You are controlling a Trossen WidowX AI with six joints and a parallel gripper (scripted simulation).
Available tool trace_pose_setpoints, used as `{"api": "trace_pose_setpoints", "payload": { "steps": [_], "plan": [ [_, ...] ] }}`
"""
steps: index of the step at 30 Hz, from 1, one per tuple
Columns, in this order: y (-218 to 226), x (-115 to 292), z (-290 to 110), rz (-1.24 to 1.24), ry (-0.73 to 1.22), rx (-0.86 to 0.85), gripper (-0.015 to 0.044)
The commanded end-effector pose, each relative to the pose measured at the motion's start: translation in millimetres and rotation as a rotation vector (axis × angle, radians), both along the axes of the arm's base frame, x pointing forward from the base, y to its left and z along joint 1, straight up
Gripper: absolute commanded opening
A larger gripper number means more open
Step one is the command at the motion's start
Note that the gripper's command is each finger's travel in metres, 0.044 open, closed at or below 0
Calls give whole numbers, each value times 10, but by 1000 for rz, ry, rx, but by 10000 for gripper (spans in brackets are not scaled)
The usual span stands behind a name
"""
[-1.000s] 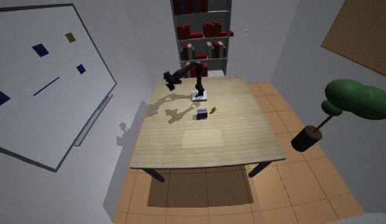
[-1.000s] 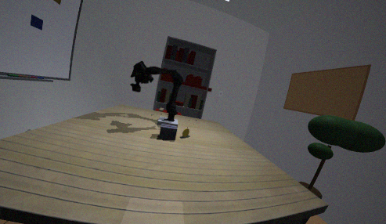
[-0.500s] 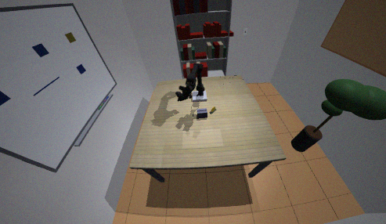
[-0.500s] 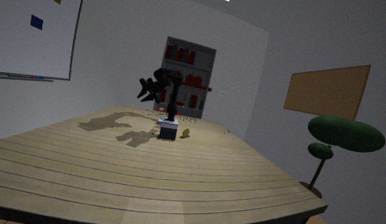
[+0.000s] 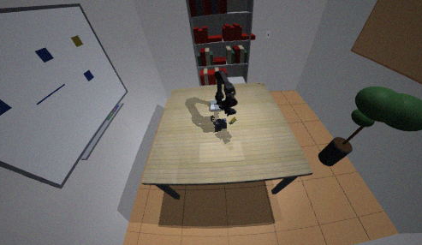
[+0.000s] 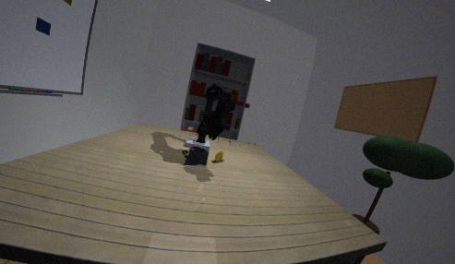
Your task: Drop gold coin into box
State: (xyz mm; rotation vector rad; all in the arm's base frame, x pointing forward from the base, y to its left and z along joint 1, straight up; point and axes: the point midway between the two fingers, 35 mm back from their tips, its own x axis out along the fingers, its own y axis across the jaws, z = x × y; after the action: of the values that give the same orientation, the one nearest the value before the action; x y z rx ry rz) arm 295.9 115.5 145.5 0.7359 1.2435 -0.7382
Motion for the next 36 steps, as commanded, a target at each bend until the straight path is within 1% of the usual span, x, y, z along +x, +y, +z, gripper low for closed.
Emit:
{"api": "trace_pose_setpoints", "payload": {
  "steps": [1, 3, 9, 13, 17, 20, 36],
  "plan": [
    [492, -343, -45, 276, 131, 64, 161],
    [570, -415, -51, 323, 155, 76, 161],
    [561, -468, -73, 323, 155, 76, 161],
    [566, -463, -384, 323, 155, 76, 161],
    [566, -464, -416, 323, 155, 76, 161],
    [566, -473, -542, 323, 155, 76, 161],
    [579, -457, -741, 323, 155, 76, 161]
  ]
}}
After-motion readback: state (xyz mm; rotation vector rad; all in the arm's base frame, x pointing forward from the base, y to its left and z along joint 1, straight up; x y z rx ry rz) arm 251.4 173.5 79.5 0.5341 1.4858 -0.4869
